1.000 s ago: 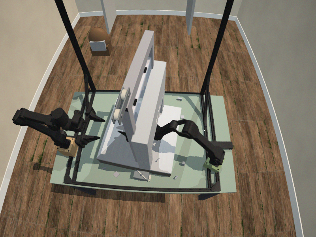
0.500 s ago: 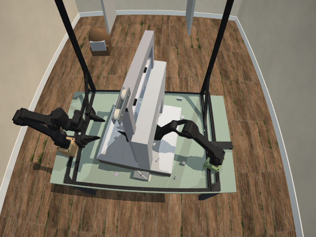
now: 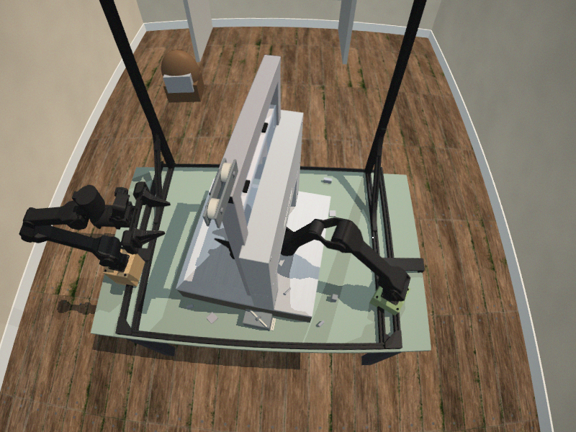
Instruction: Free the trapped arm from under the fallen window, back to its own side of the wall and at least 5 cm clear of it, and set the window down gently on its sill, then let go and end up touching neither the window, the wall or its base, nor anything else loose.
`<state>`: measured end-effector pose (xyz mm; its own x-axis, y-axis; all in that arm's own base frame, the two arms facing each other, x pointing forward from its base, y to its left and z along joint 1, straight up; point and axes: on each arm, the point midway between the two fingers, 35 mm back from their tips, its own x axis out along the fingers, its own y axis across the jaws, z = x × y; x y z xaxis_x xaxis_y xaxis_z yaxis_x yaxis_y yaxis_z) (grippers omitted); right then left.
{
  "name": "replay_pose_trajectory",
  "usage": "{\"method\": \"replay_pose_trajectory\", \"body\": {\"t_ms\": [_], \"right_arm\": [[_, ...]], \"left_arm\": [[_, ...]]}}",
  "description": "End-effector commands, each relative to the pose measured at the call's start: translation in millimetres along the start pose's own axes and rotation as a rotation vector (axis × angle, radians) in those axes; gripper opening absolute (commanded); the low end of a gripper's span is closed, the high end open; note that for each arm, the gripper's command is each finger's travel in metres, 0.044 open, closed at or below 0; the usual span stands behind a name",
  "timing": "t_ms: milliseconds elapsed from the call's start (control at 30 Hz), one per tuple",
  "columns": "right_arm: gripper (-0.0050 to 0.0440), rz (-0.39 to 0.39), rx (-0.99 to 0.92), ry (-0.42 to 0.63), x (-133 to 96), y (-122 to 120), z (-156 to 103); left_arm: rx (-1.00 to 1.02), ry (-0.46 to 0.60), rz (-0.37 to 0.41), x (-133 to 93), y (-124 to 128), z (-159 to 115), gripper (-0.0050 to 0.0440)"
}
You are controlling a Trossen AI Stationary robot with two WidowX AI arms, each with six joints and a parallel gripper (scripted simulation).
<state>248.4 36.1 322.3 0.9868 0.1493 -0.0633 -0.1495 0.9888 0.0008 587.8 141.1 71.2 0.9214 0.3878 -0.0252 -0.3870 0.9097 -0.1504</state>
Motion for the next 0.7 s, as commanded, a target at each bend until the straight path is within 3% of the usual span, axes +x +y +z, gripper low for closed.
{"method": "replay_pose_trajectory", "body": {"t_ms": [0,300,667], "right_arm": [[0.04,0.069,-0.012,0.045,-27.3,14.8,-7.1],[0.04,0.17,-0.029,0.171,-78.4,29.8,-37.7],[0.04,0.176,-0.03,0.177,-81.7,30.4,-39.4]], "left_arm": [[-0.007,-0.001,0.001,0.1,0.2,0.7,0.04],[-0.007,-0.001,0.001,0.1,0.2,0.7,0.04],[-0.007,-0.001,0.001,0.1,0.2,0.7,0.04]]}}
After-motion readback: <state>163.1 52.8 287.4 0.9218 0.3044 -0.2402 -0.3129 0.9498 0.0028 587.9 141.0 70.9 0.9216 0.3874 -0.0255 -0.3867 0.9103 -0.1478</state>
